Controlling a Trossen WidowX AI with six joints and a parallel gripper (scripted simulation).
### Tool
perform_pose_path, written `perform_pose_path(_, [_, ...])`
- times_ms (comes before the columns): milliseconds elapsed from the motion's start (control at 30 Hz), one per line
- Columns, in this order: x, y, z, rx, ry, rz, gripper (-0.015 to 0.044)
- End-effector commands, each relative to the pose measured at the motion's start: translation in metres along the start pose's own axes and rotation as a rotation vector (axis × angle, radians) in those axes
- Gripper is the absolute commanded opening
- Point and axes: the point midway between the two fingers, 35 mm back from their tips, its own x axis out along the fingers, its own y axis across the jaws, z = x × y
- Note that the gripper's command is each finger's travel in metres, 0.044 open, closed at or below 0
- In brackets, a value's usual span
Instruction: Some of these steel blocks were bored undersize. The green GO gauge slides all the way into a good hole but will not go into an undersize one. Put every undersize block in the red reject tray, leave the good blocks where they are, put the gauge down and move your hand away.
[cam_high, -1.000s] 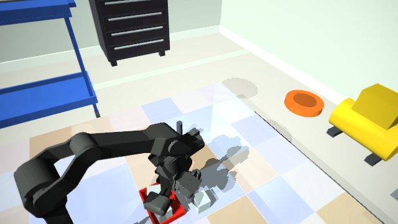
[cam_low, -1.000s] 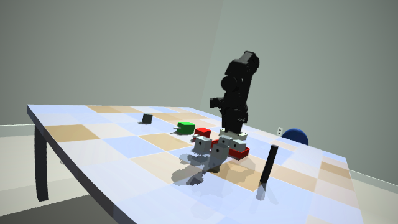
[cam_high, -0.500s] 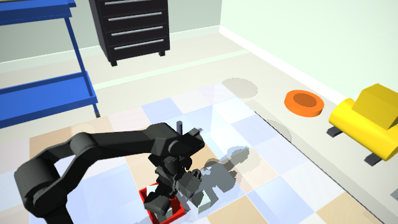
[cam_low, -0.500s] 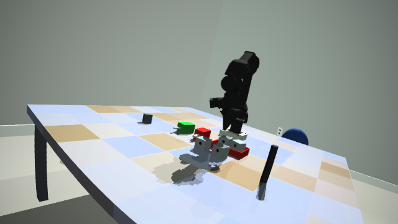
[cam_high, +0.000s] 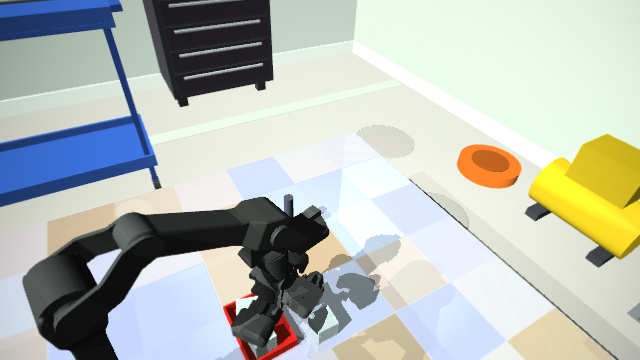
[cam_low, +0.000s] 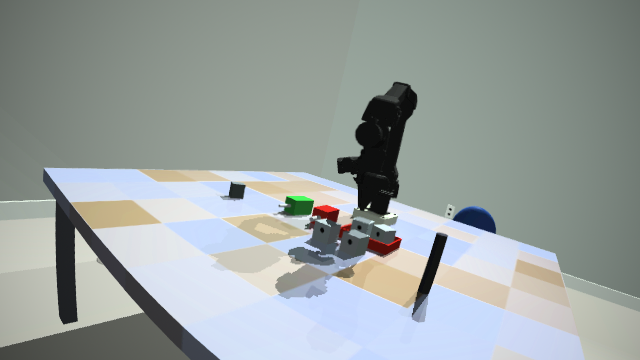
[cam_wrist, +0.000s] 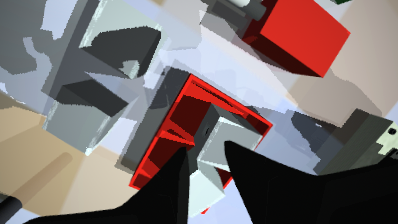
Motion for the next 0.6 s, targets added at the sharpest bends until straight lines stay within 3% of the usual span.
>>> perform_pose_path(0, [0.0, -0.0001, 0.0001, 0.002, 0.0, 0.0, 0.021])
perform_pose_path(200, [0.0, 0.0, 0.0, 0.0, 0.0, 0.0, 0.0368])
perform_pose_path(300, [-0.0006, 0.0033, 0.0008, -0.073, 0.0, 0.0, 0.0325])
perform_pose_path(567, [0.0001, 0.0009, 0.0002, -0.031, 0.0, 0.0, 0.0115])
